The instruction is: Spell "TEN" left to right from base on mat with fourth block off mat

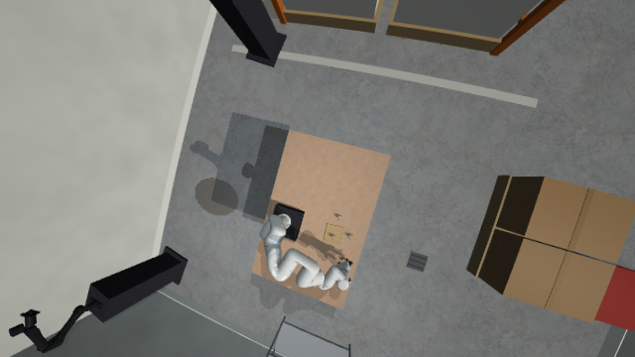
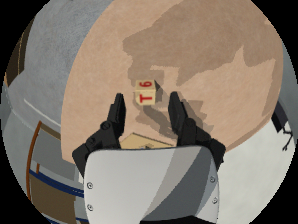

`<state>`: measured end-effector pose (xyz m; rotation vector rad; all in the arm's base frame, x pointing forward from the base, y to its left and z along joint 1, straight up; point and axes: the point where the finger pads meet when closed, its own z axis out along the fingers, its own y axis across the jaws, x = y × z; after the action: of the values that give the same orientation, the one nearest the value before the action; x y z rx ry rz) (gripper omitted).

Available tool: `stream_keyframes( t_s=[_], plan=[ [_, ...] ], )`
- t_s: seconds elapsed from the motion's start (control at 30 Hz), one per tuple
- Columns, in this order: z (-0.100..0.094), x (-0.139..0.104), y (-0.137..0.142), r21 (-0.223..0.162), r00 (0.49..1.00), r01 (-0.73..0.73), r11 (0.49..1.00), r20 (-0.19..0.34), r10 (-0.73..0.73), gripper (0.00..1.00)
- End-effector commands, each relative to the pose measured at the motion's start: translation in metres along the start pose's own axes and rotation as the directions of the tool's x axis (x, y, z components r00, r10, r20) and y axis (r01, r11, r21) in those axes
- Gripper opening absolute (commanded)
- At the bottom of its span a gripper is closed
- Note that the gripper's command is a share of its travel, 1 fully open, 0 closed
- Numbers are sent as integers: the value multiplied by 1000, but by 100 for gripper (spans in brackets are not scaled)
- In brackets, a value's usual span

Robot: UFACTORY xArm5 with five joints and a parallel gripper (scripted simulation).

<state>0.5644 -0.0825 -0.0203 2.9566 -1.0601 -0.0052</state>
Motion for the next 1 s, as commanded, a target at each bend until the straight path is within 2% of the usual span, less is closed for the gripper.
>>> stream_keyframes(
  t_s=[0.0, 0.27, 0.97],
  plan=[
    [5, 1, -1, 2, 1000, 0, 1000, -3, 0, 63],
    [18, 1, -1, 2, 1000, 0, 1000, -3, 0, 63],
    [23, 1, -1, 2, 1000, 0, 1000, -3, 0, 63]
  ],
)
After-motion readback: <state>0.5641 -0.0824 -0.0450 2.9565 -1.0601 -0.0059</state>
